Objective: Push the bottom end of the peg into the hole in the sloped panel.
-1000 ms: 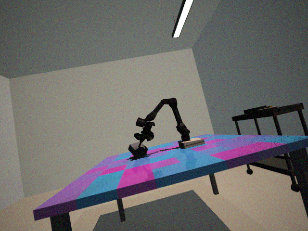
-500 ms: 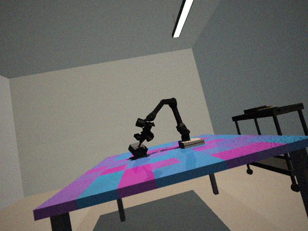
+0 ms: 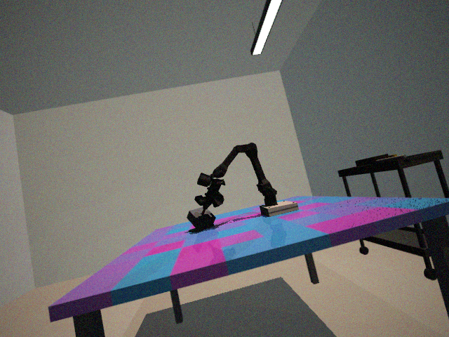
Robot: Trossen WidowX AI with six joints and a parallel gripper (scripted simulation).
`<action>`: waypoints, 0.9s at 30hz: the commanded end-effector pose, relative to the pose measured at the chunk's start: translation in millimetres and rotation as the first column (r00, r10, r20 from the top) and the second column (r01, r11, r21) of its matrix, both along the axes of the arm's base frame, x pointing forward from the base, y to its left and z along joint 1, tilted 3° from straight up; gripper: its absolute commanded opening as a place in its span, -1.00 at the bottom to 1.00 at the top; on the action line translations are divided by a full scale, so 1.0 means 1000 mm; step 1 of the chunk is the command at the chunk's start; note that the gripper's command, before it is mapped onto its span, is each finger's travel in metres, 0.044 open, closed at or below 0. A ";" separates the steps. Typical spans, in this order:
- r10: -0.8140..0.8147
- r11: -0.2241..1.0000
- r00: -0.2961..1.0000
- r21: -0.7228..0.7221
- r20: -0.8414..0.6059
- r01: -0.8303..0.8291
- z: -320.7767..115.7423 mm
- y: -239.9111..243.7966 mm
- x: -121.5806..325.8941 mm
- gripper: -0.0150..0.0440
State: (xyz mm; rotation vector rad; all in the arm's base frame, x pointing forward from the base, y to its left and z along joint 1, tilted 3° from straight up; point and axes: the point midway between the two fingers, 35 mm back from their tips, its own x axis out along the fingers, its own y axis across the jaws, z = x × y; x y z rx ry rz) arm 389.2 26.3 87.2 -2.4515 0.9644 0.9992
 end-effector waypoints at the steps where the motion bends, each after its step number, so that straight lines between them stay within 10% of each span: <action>1: 0.005 1.000 1.000 -0.002 -0.005 -0.005 -0.002 -0.001 0.001 -0.49; 27: 0.005 1.000 1.000 -0.003 -0.004 -0.005 -0.010 -0.007 0.008 -0.49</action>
